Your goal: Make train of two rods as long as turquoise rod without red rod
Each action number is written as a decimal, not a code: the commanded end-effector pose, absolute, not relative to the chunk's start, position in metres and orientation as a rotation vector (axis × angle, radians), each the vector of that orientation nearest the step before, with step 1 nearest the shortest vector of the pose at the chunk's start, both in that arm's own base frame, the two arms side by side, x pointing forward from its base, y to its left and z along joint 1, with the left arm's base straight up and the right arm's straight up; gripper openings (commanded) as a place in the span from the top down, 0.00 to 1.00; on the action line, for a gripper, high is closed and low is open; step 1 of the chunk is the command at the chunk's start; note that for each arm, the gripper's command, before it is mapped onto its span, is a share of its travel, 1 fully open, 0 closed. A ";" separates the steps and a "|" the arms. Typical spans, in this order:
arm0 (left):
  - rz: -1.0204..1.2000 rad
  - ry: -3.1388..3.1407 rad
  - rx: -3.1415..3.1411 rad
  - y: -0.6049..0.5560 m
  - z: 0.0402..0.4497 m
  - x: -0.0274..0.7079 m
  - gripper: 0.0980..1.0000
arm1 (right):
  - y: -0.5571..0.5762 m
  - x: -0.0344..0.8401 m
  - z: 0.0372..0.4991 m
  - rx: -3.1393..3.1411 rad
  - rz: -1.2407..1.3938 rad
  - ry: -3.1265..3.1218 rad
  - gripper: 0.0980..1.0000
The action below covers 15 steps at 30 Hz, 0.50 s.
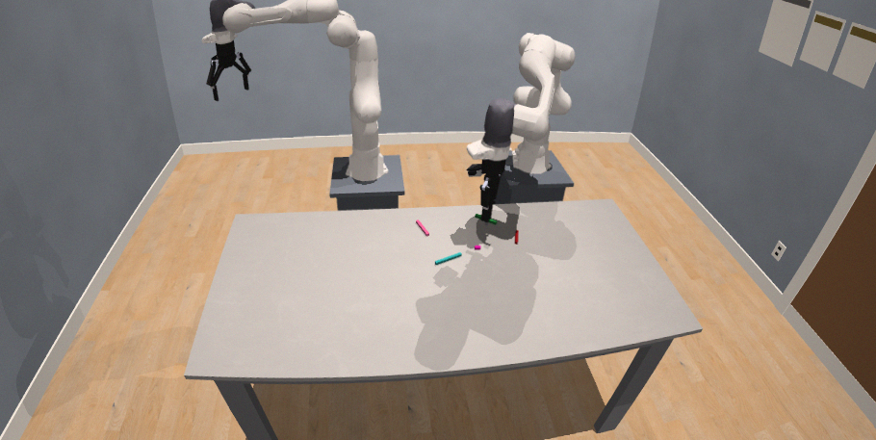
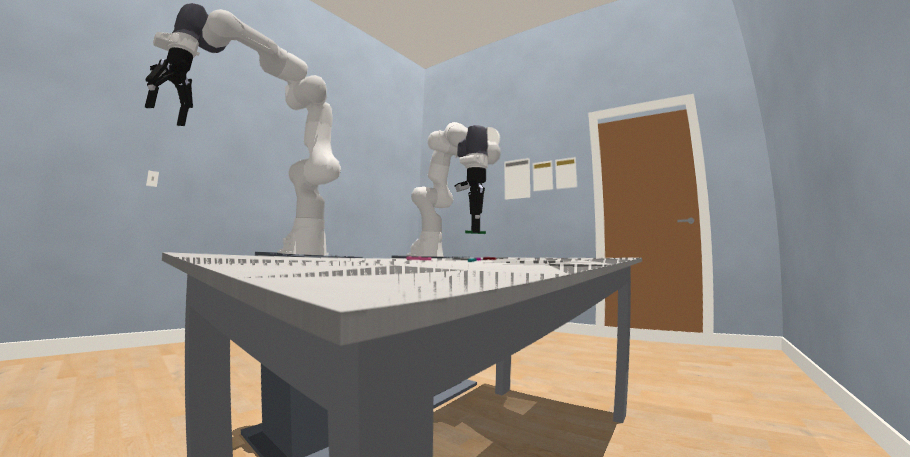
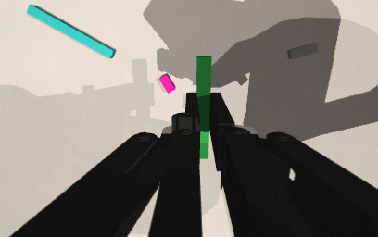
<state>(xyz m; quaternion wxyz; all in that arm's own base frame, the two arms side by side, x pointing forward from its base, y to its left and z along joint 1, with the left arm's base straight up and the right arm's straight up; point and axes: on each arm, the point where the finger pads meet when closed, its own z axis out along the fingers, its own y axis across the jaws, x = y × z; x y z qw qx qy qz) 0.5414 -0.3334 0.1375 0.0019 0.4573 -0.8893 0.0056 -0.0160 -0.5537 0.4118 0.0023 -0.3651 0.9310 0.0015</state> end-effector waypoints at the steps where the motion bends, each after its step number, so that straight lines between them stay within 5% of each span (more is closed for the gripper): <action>1: 0.004 -2.660 1.662 -0.329 0.137 0.545 0.97 | -0.554 -0.018 0.413 -1.155 0.000 2.922 0.00; 15: 0.001 -2.464 1.945 -0.313 0.136 0.564 0.97 | -0.554 -0.018 0.413 -1.155 0.000 2.922 0.00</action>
